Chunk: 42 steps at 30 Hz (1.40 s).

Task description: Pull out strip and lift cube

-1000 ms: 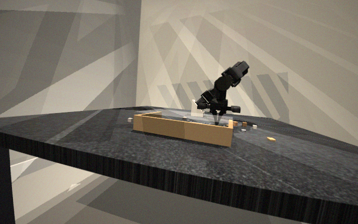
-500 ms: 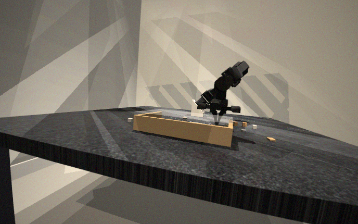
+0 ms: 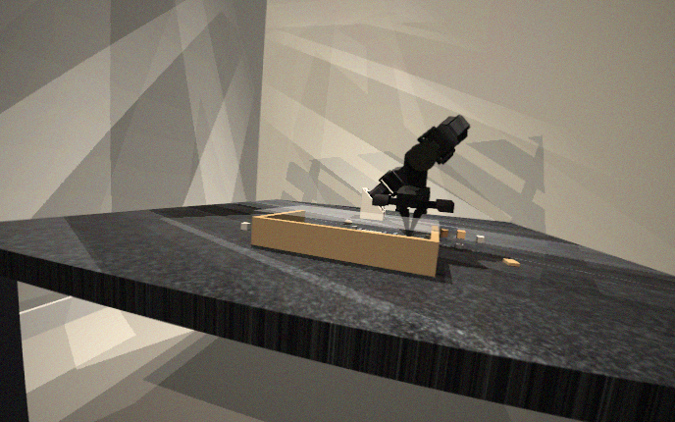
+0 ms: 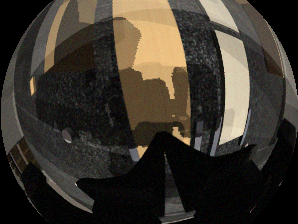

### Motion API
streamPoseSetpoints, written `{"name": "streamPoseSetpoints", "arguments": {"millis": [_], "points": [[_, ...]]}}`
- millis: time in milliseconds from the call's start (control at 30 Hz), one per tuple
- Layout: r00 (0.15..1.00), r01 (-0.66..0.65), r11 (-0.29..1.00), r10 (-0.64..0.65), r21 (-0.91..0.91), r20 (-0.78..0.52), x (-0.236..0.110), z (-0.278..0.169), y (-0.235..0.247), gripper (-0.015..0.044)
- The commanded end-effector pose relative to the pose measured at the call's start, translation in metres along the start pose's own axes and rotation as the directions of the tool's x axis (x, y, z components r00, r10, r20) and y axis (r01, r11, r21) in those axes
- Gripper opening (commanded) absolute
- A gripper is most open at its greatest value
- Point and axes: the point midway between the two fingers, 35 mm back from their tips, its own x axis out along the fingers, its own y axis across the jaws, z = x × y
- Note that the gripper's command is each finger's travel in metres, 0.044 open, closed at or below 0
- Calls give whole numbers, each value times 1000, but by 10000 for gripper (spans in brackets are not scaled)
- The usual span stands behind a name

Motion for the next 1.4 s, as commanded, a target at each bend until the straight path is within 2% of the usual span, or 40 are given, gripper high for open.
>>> {"name": "streamPoseSetpoints", "arguments": {"millis": [0, 433, 1367], "points": [[1000, 5, 1000, -5, 2, -6, 5, 1, 0, 0], [1000, 4, 1000, -4, 2, -6, 6, 0, 0, 0], [1000, 4, 1000, -4, 4, -8, 6, -44, 1, 0]]}}
